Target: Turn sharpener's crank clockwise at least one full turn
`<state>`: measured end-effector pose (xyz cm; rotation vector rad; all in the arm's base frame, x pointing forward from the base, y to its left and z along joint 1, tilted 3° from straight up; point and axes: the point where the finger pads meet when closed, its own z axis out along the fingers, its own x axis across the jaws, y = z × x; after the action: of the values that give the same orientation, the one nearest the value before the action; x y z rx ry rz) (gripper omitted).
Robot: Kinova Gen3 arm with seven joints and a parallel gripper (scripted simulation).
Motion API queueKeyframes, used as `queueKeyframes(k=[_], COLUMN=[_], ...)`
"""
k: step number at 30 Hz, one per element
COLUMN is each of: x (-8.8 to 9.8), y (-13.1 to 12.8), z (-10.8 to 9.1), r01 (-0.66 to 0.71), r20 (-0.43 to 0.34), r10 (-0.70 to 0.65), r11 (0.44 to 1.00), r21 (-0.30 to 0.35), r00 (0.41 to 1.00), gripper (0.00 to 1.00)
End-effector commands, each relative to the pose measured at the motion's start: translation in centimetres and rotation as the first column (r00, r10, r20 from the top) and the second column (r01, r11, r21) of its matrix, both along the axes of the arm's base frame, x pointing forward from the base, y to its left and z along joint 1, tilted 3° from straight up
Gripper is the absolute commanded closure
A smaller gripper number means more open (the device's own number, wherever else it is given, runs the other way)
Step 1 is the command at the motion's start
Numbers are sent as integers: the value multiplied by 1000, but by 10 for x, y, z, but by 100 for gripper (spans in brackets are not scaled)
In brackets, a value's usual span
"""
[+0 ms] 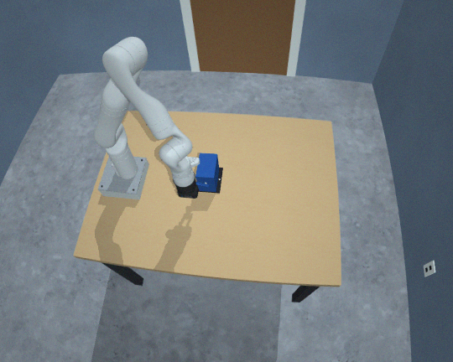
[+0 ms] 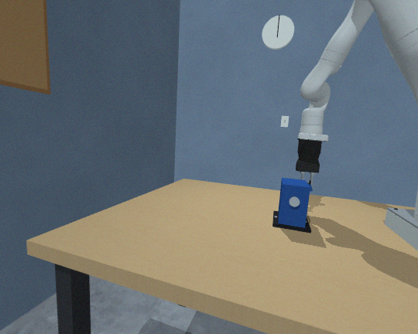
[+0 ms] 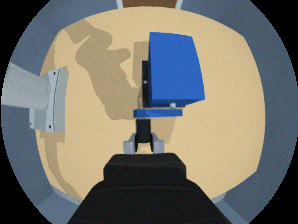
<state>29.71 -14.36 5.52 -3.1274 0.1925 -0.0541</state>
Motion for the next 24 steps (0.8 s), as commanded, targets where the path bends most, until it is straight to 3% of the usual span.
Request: queueKeyframes(k=[1,24], x=[10,40], y=[-2,-5], z=[11,35], r01=[-6,-6], r20=[14,14], r10=[6,6], r11=[1000,1000], r21=[-9,-9], r00=[1000,1000], gripper=[100,100])
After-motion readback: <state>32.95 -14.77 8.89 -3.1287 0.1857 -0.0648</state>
